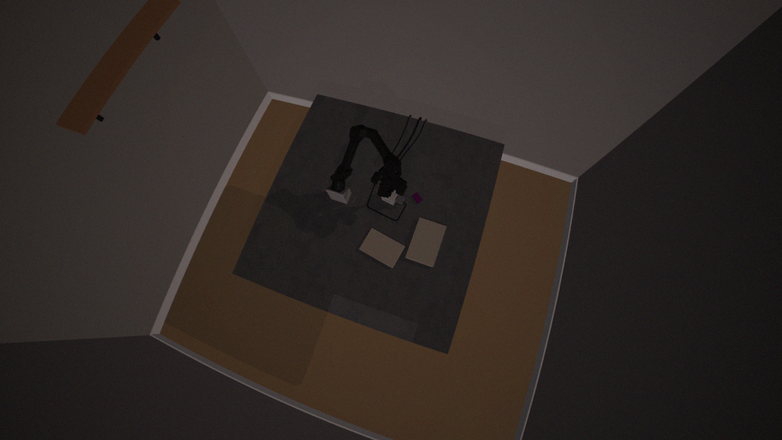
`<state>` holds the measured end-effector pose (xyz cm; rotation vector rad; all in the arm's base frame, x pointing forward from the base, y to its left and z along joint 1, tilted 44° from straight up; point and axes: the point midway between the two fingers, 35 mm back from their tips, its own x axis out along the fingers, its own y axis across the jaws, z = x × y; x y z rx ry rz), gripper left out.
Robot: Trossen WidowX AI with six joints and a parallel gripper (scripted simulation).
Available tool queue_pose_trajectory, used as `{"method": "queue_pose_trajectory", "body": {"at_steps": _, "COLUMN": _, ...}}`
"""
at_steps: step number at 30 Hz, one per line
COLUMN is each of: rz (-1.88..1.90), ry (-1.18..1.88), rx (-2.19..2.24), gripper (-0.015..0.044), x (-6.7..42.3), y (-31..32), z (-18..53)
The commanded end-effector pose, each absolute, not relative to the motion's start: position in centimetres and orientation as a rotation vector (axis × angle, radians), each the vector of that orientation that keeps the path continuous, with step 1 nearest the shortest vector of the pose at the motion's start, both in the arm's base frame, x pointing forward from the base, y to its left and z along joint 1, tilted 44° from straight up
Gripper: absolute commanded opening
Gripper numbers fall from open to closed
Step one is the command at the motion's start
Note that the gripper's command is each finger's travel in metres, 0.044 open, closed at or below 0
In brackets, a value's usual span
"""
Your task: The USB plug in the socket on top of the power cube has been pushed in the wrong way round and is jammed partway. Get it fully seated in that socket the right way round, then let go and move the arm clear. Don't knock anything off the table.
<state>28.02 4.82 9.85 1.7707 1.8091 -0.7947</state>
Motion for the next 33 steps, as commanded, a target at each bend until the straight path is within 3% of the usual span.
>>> {"method": "queue_pose_trajectory", "body": {"at_steps": 1, "rz": -0.796, "ry": 1.811, "rx": 1.778, "gripper": 0.0, "x": 28.05, "y": 4.9, "z": 9.82}}
{"method": "queue_pose_trajectory", "body": {"at_steps": 33, "rz": -0.791, "ry": 1.821, "rx": 1.8, "gripper": 0.0, "x": 28.04, "y": 5.31, "z": 9.68}}
